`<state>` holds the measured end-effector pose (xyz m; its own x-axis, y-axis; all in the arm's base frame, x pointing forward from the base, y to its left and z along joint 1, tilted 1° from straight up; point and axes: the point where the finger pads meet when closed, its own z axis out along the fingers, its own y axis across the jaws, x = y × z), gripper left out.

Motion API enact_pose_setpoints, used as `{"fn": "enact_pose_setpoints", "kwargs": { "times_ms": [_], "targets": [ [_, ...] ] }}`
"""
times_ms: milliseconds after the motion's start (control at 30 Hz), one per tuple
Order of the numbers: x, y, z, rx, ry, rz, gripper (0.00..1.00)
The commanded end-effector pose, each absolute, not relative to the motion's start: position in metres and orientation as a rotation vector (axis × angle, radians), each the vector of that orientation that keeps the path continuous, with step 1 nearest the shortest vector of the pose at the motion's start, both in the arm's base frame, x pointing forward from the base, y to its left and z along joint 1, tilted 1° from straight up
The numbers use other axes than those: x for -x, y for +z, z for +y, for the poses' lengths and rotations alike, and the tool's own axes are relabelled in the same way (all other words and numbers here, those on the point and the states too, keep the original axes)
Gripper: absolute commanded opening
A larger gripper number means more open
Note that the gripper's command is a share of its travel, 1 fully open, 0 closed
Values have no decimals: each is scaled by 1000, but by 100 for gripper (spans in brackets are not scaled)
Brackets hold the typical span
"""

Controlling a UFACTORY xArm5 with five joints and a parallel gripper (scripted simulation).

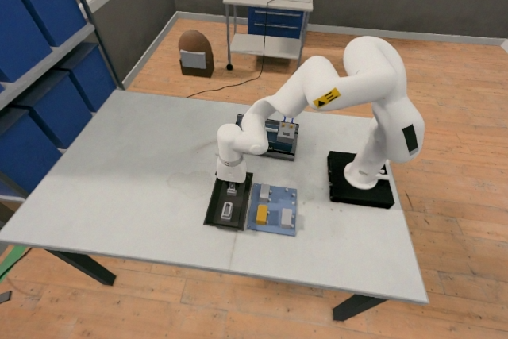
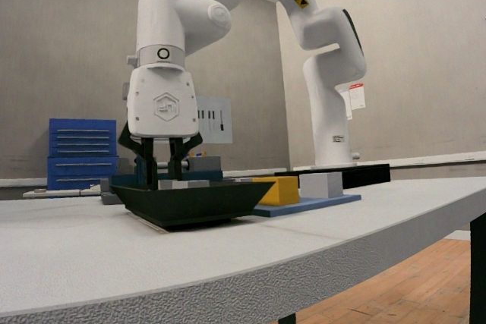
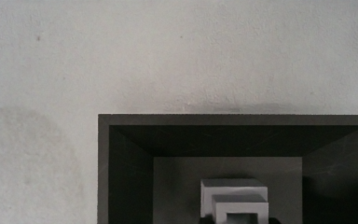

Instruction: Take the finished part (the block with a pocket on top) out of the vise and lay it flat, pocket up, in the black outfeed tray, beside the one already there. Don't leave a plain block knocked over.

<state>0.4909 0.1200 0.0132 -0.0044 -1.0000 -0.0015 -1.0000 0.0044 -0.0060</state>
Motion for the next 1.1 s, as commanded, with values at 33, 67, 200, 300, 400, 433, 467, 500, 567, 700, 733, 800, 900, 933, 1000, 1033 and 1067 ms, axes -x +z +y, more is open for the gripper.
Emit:
{"fn": "enact_pose_setpoints", "kwargs": {
  "times_ms": [33,67,200,300,400,433,467,500,567,700,733,800,900,933,1000,1033,1067],
  "targets": [
    [-493,15,120,2210,-9,2220,0],
    [-493,15,120,2210,-9,2220,0],
    [-493,15,120,2210,-9,2220,69],
    [-493,15,120,2210,-9,2220,69],
    [-493,15,120,2210,-9,2220,69],
    [-493,15,120,2210,-9,2220,69],
    [-493,15,120,2210,-9,2220,69],
    [-493,15,120,2210,-9,2220,69],
    [-493,15,120,2210,-9,2220,69],
    [-493,15,120,2210,-9,2220,69],
    [-493,15,120,2210,-9,2220,69],
    [-493,15,120,2210,-9,2220,69],
    [-493,15,120,2210,-9,2220,69],
    [-493,15,120,2210,-9,2220,69],
    [-493,15,120,2210,-9,2220,69],
    [-493,15,120,2210,-9,2220,69],
    [-493,15,120,2210,-9,2220,69]
  ]
}}
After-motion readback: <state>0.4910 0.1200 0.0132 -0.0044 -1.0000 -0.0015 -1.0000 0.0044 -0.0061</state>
